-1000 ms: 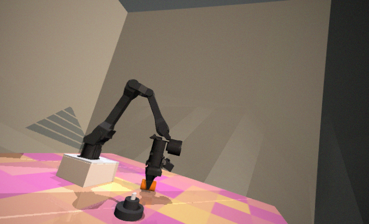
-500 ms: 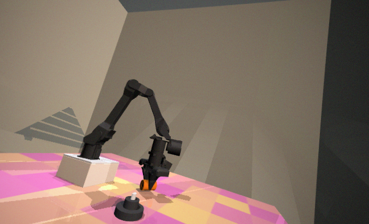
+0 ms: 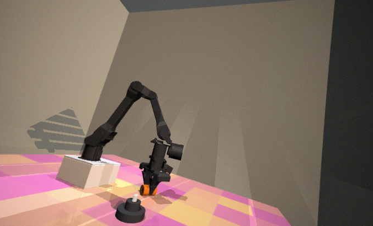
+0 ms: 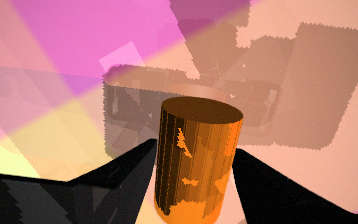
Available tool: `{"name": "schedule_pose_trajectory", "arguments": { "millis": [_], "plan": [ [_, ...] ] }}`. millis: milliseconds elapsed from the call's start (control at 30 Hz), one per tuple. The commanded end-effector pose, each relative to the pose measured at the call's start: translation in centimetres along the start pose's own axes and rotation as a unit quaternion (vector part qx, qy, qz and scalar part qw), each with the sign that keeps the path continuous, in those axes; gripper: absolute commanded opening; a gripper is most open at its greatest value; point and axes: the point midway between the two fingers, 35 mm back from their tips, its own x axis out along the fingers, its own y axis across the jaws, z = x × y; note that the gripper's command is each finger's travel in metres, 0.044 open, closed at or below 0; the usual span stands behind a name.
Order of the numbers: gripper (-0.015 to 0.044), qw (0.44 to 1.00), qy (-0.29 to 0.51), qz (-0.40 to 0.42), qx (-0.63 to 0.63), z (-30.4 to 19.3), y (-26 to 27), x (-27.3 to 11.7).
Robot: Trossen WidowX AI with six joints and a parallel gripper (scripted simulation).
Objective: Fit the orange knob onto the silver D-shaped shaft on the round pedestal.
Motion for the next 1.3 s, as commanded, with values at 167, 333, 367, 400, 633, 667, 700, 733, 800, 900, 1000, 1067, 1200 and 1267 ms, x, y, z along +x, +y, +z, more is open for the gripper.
{"name": "schedule_pose_trajectory", "arguments": {
  "millis": [167, 333, 367, 400, 633, 667, 700, 733, 800, 900, 1000, 1067, 1200, 1267],
  "plan": [
    [0.0260, 1.000, 0.000, 0.000, 0.000, 0.0, 0.0, -0.1],
    [0.0260, 1.000, 0.000, 0.000, 0.000, 0.0, 0.0, -0.1],
    [0.0260, 1.000, 0.000, 0.000, 0.000, 0.0, 0.0, -0.1],
    [0.0260, 1.000, 0.000, 0.000, 0.000, 0.0, 0.0, -0.1],
    [0.0260, 1.000, 0.000, 0.000, 0.000, 0.0, 0.0, -0.1],
    [0.0260, 1.000, 0.000, 0.000, 0.000, 0.0, 0.0, -0.1],
    [0.0286, 1.000, 0.000, 0.000, 0.000, 0.0, 0.0, -0.1],
    [0.0312, 1.000, 0.000, 0.000, 0.000, 0.0, 0.0, -0.1],
    [0.0365, 1.000, 0.000, 0.000, 0.000, 0.0, 0.0, -0.1],
    [0.0440, 1.000, 0.000, 0.000, 0.000, 0.0, 0.0, -0.1],
    [0.0440, 1.000, 0.000, 0.000, 0.000, 0.0, 0.0, -0.1],
    [0.0440, 1.000, 0.000, 0.000, 0.000, 0.0, 0.0, -0.1],
    [0.0440, 1.000, -0.001, -0.001, 0.000, 0.1, -0.1, -2.2],
    [0.0440, 1.000, -0.001, -0.001, 0.000, 0.1, -0.1, -5.1]
  ]
}}
